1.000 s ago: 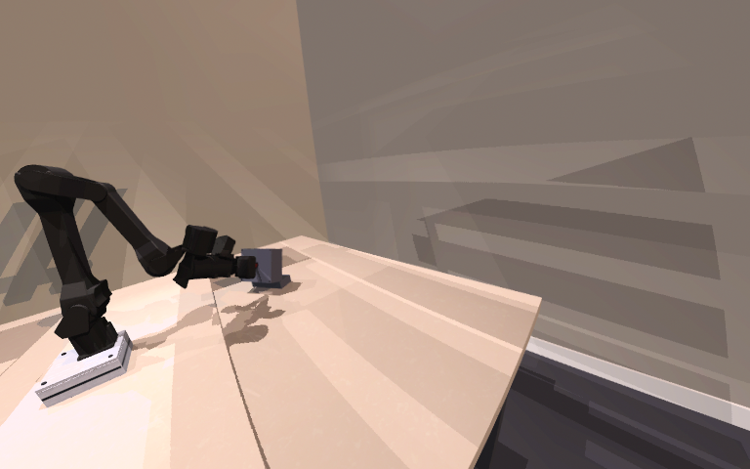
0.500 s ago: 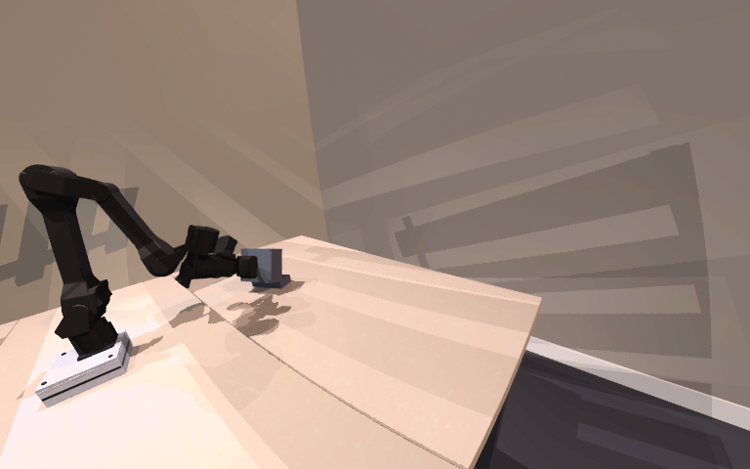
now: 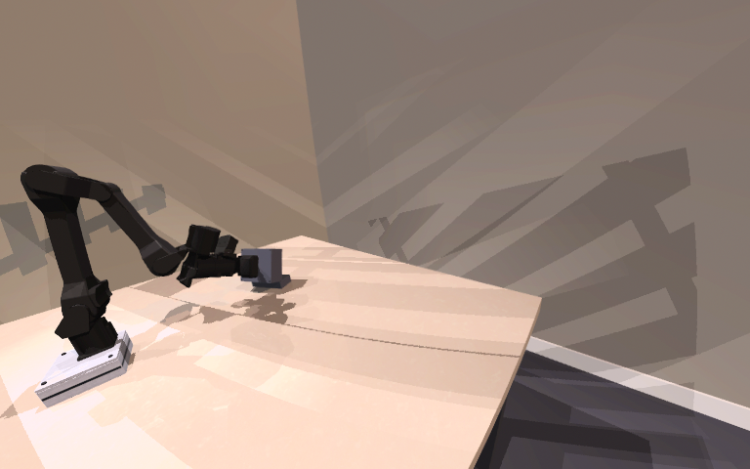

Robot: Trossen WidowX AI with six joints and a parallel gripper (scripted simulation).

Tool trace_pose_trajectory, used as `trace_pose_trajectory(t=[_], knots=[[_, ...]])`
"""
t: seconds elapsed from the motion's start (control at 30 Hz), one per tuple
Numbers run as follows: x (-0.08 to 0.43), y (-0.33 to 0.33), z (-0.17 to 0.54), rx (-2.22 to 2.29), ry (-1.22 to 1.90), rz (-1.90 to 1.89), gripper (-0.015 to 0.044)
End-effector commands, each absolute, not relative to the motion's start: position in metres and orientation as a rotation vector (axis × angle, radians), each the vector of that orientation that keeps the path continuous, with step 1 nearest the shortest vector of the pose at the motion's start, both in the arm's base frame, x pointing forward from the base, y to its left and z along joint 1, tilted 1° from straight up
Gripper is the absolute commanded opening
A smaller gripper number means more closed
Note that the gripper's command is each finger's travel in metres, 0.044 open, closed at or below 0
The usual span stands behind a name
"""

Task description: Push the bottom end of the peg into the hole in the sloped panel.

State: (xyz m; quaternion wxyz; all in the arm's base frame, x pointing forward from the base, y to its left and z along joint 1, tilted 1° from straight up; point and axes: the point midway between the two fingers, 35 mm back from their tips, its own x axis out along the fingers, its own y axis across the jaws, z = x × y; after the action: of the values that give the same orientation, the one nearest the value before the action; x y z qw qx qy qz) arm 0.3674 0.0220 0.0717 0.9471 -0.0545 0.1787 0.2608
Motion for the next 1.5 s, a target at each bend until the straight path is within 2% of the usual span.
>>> trace_pose_trajectory(t=[0.0,0.1,0.67,1.47], knots=[[0.367,0.022,0.072,-0.111,0.364,0.531,0.0000],[0.367,0.022,0.072,-0.111,0.364,0.531,0.0000],[0.365,0.020,0.073,-0.112,0.365,0.531,0.0440],[0.345,0.003,0.084,-0.117,0.370,0.527,0.0440]])
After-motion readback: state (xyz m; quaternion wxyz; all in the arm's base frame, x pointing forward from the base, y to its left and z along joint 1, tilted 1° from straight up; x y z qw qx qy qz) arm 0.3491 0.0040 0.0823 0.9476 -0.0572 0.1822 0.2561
